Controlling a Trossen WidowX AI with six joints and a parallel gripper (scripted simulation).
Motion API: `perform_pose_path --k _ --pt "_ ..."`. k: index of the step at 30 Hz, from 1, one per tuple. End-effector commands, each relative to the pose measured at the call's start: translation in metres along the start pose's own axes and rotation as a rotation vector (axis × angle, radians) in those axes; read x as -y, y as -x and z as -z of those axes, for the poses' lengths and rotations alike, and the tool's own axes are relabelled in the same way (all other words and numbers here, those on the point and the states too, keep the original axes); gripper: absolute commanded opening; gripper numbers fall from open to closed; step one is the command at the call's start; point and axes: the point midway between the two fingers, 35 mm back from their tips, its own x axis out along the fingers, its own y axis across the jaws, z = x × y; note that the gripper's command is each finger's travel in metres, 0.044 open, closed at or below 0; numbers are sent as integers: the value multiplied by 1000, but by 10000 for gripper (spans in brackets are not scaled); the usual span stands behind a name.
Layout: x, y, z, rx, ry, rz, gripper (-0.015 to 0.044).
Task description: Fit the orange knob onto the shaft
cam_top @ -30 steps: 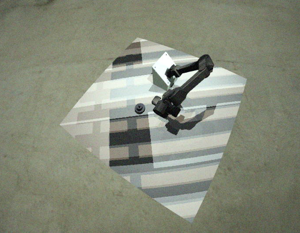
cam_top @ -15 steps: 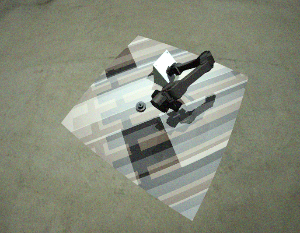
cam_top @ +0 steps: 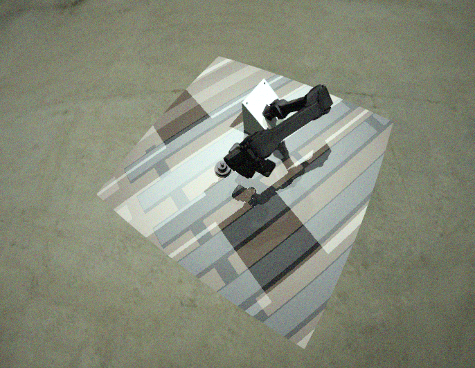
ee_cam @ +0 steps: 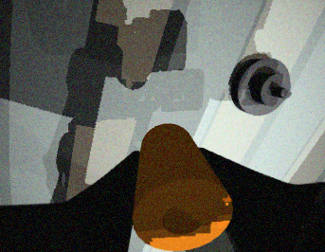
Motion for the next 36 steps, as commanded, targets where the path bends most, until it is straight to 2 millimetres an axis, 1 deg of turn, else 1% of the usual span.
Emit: perform_pose_path --k 1,19,36 --pt "10 1 -6 11 9 8 0" --pt "63 -12 -24 11 11 11 0" --pt "115 -26 -32 12 14 10 0"
